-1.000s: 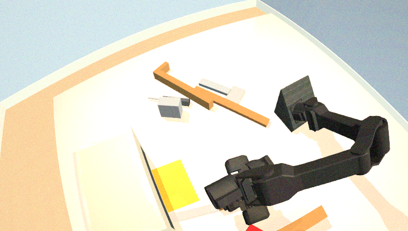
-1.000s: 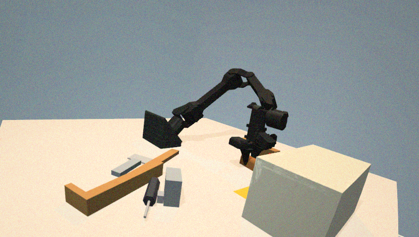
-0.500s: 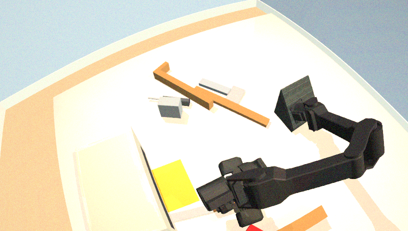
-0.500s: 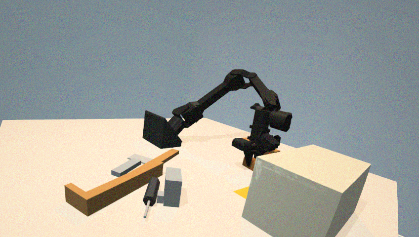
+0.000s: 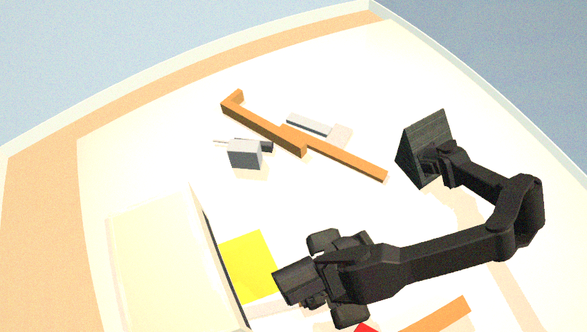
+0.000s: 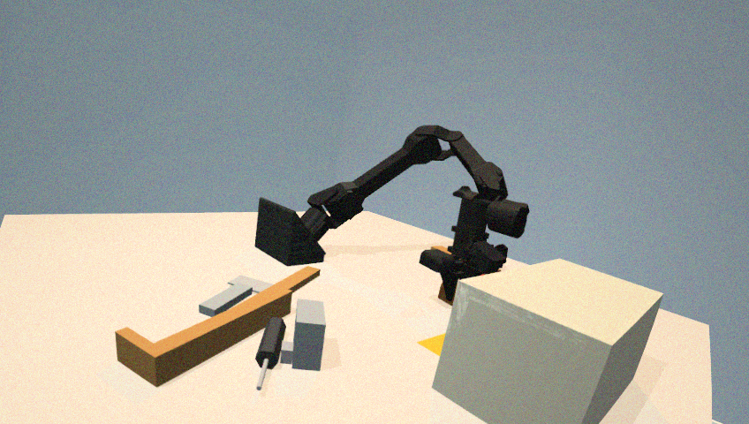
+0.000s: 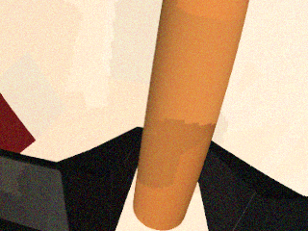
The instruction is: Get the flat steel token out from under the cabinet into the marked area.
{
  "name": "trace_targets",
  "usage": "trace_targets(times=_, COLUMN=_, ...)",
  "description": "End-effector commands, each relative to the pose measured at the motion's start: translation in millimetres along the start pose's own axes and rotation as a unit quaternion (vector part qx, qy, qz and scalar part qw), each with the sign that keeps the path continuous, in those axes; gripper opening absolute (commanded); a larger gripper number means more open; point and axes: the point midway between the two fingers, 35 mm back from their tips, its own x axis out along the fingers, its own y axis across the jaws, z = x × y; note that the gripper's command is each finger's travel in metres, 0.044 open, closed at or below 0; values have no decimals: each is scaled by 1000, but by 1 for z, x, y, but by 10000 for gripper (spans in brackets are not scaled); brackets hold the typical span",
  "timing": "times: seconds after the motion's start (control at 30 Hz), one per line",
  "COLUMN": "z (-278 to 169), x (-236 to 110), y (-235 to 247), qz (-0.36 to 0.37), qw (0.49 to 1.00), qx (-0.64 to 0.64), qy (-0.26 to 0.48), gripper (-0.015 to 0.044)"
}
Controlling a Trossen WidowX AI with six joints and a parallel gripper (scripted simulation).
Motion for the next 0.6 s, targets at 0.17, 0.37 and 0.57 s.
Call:
trace_targets(times=0.17, z=9, x=0, y=0, qz=1, qw=1000, qx=-2, qy=-1, gripper=0)
trace_targets(times=0.37, z=15, x=-1, y=0, qz=1, qw=1000, qx=-2, qy=-1, gripper=0)
trace_targets(times=0.57, z=21, x=-1, y=0, qz=1, qw=1000, qx=-2, qy=-1, gripper=0)
